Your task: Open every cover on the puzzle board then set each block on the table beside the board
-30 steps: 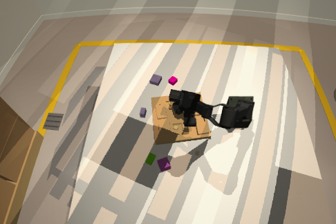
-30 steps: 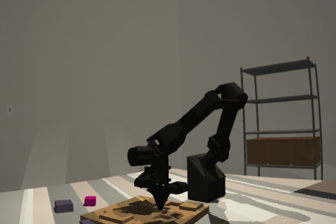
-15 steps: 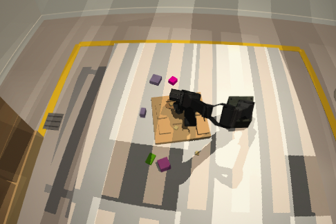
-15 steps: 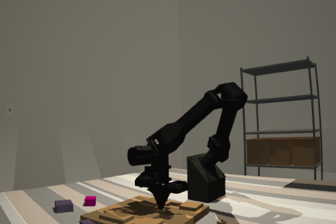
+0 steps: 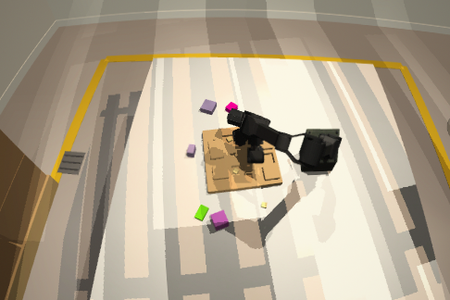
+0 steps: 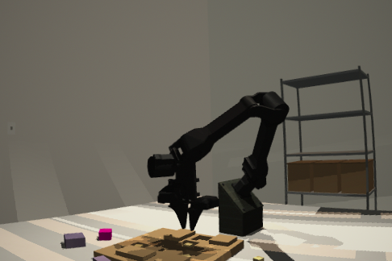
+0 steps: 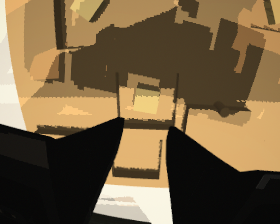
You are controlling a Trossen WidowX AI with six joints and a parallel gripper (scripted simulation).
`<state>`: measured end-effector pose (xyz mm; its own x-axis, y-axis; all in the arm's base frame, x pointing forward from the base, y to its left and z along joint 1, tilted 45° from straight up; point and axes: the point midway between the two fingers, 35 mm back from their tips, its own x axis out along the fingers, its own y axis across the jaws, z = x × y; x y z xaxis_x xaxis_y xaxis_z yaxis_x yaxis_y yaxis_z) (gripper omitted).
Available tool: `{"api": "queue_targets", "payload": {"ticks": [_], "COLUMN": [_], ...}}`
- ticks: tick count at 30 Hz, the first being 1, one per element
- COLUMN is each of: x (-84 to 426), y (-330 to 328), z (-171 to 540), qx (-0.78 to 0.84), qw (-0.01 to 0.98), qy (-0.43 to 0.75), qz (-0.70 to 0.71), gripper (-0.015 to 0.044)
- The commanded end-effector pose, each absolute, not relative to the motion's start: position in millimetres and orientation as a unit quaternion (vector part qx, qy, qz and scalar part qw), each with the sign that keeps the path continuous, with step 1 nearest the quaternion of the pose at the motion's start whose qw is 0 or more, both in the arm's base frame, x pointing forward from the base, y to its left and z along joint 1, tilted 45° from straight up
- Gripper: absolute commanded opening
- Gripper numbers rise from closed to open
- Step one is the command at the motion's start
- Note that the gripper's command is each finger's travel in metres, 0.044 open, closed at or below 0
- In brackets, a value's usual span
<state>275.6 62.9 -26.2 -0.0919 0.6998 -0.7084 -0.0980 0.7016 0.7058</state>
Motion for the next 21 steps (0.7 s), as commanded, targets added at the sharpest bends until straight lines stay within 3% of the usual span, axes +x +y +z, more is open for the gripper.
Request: {"api": "queue_targets", "payload": {"ticks": [1,21], "x": [279.9,277.2], "y": [50.8,75.4], "z": [-11.0,-34.7], "qx": [0.22,0.221], "qw": [0.642,0.642], "qy": [0.663,0.663], "qz": [0.314,0.315], "gripper": [0.0144,0.0144]}}
